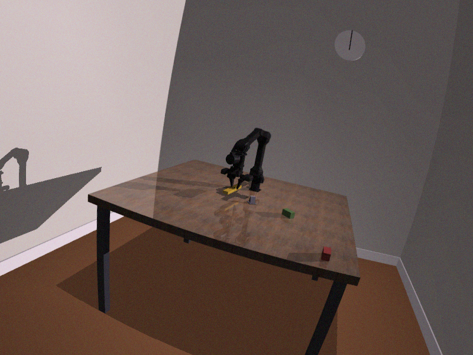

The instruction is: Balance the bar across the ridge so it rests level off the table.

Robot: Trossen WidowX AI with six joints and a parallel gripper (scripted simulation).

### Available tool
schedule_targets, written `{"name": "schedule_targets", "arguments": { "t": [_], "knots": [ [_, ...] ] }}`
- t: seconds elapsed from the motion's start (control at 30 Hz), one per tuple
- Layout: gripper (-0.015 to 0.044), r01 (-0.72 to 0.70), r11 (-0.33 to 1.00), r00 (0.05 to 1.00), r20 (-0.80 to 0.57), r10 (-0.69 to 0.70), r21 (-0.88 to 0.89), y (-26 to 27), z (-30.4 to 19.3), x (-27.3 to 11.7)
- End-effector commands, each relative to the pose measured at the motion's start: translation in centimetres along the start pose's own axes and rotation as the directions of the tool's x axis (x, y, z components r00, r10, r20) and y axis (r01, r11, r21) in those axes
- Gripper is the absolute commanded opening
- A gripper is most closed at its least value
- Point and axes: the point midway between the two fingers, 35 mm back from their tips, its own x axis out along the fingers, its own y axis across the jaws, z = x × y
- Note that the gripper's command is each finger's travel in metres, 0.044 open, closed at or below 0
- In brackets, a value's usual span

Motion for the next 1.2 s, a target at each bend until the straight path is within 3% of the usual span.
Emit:
{"name": "schedule_targets", "arguments": {
  "t": [0.0,0.57,1.17],
  "knots": [
    [0.0000,-0.001,1.000,1.000,0.009,0.001,-0.002,0.0,0.1,-1.4],
    [0.0000,-0.002,1.000,1.000,0.010,0.002,-0.017,0.3,-0.3,-5.0],
    [0.0000,-0.004,0.916,1.000,0.010,0.009,-0.401,7.2,0.0,-5.1]
  ]
}}
